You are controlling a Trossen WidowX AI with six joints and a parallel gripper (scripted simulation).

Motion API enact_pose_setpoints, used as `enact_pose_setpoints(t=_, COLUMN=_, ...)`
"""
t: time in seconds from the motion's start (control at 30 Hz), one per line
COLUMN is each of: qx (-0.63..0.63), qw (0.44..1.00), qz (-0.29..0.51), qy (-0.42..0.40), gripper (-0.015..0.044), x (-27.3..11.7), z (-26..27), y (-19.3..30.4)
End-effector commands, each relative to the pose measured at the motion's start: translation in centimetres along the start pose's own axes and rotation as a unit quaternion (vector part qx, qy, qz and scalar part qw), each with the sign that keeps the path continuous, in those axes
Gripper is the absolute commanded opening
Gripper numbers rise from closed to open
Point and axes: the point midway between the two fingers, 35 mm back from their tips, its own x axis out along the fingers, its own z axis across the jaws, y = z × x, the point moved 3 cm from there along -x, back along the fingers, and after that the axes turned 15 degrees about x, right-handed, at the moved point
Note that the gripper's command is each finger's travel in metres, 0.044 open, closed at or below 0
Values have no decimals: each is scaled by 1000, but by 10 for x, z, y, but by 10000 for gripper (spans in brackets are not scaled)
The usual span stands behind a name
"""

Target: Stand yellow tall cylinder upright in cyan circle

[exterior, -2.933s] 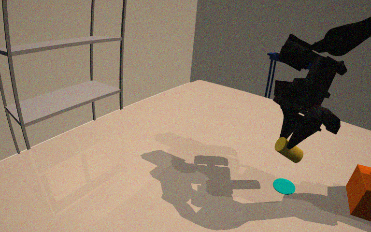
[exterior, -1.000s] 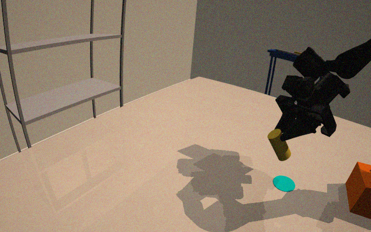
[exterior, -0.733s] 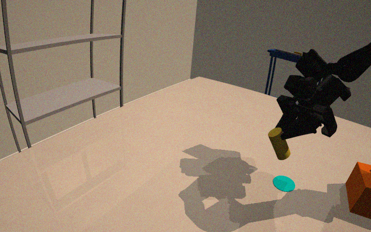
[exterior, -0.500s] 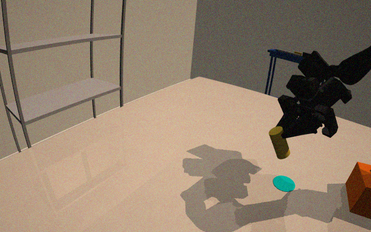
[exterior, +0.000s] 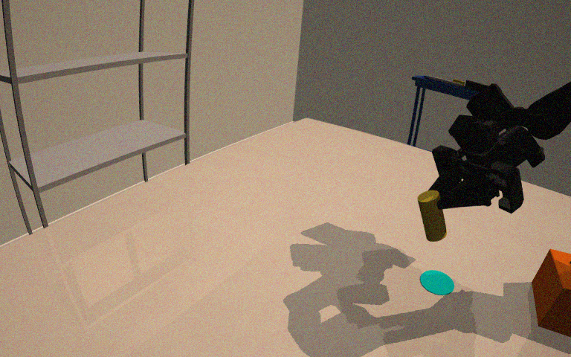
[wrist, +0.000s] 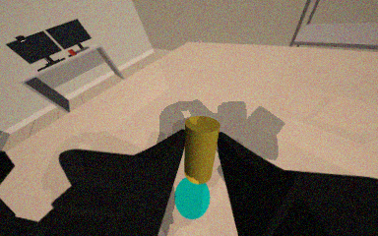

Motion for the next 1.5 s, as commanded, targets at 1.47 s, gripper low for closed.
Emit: enact_pose_setpoints(t=1.47, qx=-64, qw=988, qz=-130, qy=-48, gripper=105, x=-29, z=12, y=16)
